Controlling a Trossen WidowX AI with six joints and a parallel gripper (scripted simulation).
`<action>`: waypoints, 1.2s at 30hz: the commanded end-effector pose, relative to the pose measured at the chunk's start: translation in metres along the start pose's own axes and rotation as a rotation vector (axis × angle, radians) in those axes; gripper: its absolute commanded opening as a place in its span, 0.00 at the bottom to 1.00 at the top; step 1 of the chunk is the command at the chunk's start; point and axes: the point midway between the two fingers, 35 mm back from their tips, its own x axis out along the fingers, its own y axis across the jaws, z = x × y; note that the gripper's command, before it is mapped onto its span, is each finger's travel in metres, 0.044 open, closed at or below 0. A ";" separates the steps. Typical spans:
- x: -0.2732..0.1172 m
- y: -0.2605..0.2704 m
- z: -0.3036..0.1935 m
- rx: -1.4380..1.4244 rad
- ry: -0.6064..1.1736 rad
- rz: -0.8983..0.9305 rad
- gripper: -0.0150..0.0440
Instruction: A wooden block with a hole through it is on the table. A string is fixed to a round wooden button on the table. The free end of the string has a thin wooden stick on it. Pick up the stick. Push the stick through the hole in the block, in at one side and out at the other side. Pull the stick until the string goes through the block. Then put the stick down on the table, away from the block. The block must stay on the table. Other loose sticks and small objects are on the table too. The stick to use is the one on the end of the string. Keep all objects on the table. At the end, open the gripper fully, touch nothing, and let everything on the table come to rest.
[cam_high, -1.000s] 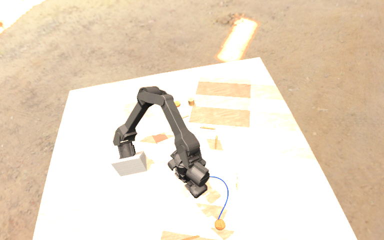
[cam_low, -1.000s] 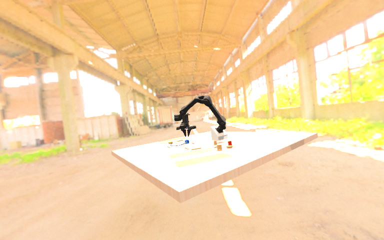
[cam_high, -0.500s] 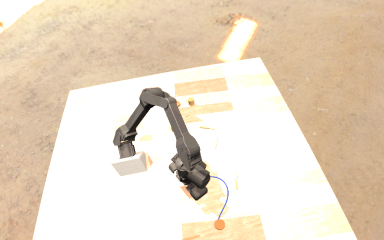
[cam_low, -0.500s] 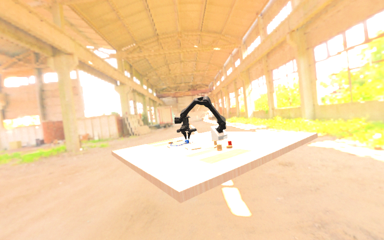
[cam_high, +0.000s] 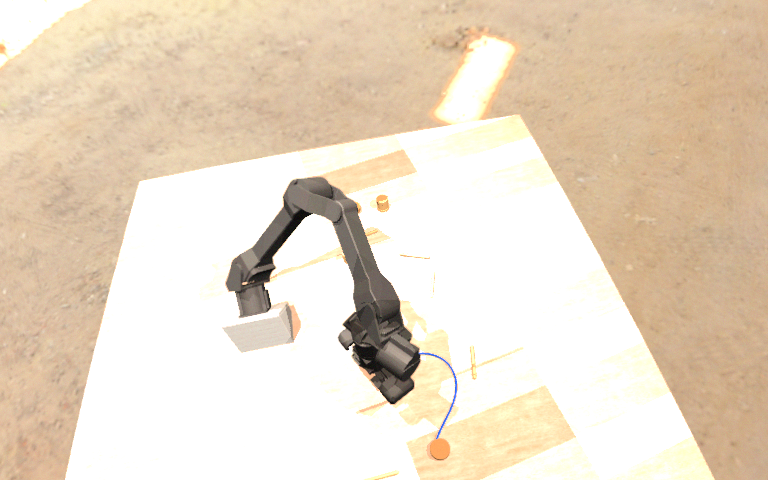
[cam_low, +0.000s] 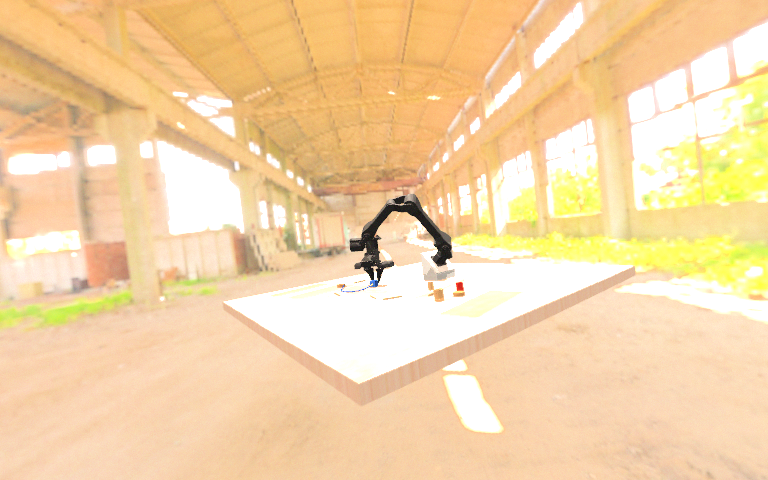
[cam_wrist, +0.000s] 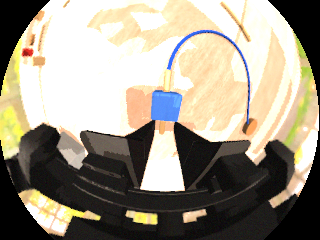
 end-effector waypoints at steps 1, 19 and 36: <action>0.004 0.003 -0.002 0.009 -0.002 0.012 0.46; 0.002 0.001 -0.001 0.004 0.002 0.006 0.28; 0.002 -0.002 -0.001 -0.019 -0.042 -0.006 0.25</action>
